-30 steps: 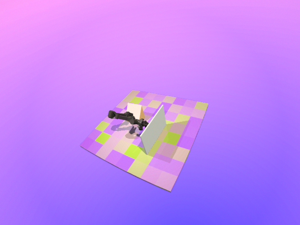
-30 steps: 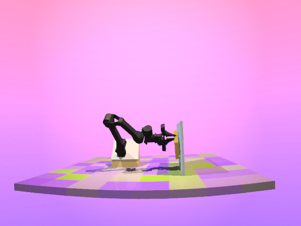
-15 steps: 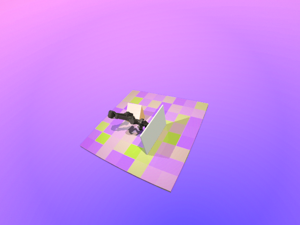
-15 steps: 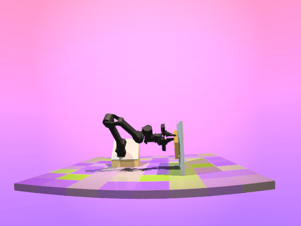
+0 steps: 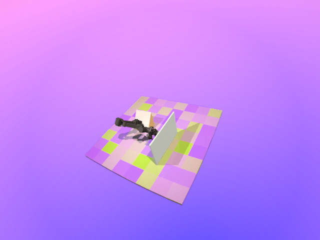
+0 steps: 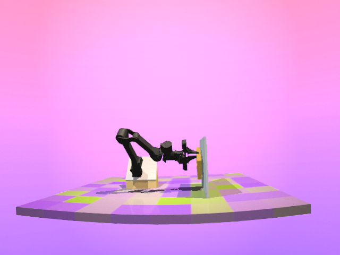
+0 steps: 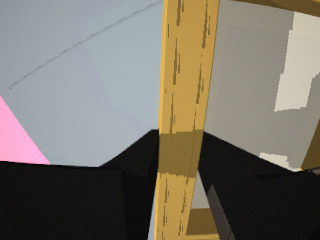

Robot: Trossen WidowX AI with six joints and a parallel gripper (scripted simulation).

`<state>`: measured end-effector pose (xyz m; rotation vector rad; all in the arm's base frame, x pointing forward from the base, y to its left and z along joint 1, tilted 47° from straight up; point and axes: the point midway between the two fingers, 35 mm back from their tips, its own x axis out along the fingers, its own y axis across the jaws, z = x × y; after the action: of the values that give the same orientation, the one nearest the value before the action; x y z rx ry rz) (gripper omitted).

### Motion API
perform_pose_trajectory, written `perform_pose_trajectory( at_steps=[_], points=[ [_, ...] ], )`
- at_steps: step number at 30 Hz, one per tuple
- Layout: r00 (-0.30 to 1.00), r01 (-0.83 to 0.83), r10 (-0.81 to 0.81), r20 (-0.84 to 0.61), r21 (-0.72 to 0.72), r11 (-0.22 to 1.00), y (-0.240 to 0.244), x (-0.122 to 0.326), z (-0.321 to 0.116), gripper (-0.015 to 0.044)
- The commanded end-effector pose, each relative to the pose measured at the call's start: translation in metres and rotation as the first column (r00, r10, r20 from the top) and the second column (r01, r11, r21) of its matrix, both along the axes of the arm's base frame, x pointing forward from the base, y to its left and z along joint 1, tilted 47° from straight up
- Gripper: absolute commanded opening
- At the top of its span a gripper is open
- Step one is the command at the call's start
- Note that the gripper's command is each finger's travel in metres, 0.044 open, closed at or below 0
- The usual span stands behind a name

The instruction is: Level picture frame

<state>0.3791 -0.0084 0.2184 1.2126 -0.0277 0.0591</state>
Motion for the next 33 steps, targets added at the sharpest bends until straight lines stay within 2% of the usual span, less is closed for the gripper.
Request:
perform_pose_trajectory(
  at_steps=[1,33],
  points=[
    [1.000,-0.003,0.003,0.005,-0.001,1.000,0.0013,0.0001,0.0022,0.0000],
    [1.000,-0.003,0.003,0.005,-0.001,1.000,0.0027,-0.0002,0.0058,0.0000]
  ],
)
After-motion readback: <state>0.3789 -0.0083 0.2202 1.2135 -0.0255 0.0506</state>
